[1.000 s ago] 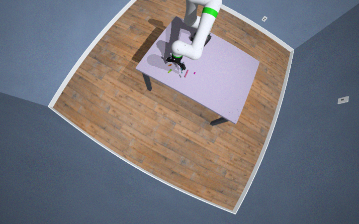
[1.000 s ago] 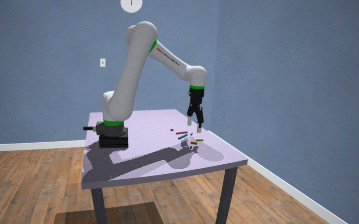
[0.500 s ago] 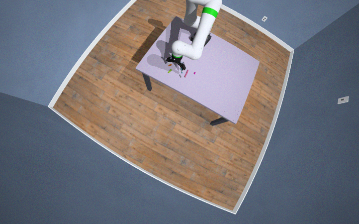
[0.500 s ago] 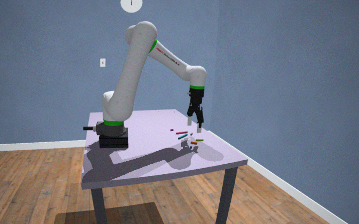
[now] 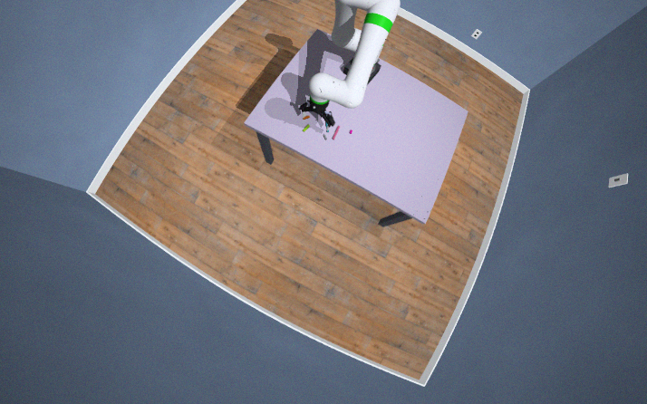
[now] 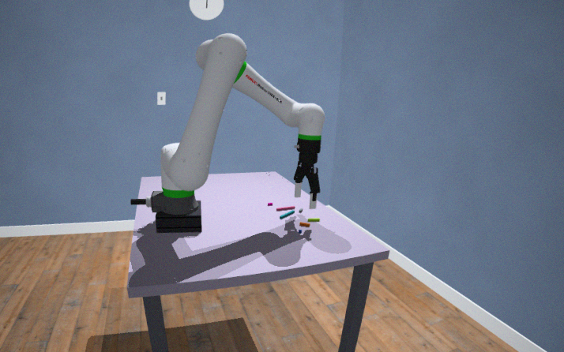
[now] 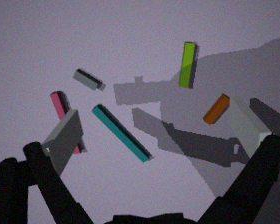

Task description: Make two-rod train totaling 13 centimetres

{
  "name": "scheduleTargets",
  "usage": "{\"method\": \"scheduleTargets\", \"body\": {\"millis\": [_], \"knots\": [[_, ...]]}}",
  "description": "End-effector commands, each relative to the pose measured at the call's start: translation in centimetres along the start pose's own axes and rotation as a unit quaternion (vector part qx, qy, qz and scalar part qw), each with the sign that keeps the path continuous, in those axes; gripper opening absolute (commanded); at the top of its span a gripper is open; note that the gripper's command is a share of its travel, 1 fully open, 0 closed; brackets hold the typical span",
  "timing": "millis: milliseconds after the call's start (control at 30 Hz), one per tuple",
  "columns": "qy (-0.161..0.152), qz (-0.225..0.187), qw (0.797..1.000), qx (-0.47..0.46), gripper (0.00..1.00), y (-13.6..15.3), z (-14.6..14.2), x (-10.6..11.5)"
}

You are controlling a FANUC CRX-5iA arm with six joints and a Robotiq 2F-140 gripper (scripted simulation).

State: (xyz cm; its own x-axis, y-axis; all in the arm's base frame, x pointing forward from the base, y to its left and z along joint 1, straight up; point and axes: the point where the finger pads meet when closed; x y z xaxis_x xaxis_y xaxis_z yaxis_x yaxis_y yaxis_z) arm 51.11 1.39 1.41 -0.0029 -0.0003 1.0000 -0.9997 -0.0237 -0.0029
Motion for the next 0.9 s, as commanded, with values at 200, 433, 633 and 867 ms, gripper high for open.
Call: {"method": "scheduleTargets", "body": {"millis": [200, 433, 633, 867], "knots": [[0.0, 0.0, 0.997, -0.082, 1.0, 1.7, -1.8, 0.1], [0.0, 0.0, 0.981, -0.194, 1.0, 4.2, -3.9, 0.2], [0.0, 0.0, 0.96, -0.28, 1.0, 6.1, -5.4, 0.1], [0.0, 0.0, 0.931, -0.364, 1.0, 8.2, -6.7, 0.0]]}}
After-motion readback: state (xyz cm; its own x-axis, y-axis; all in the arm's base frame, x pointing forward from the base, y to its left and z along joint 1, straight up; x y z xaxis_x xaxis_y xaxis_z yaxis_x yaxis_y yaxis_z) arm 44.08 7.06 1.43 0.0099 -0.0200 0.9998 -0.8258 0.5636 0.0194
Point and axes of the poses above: the point where the finger pads meet when closed, its own x axis back along the fingers, its own z axis across the jaws, y = z × x, and after that the axes turned 6 degrees about -x, right-handed
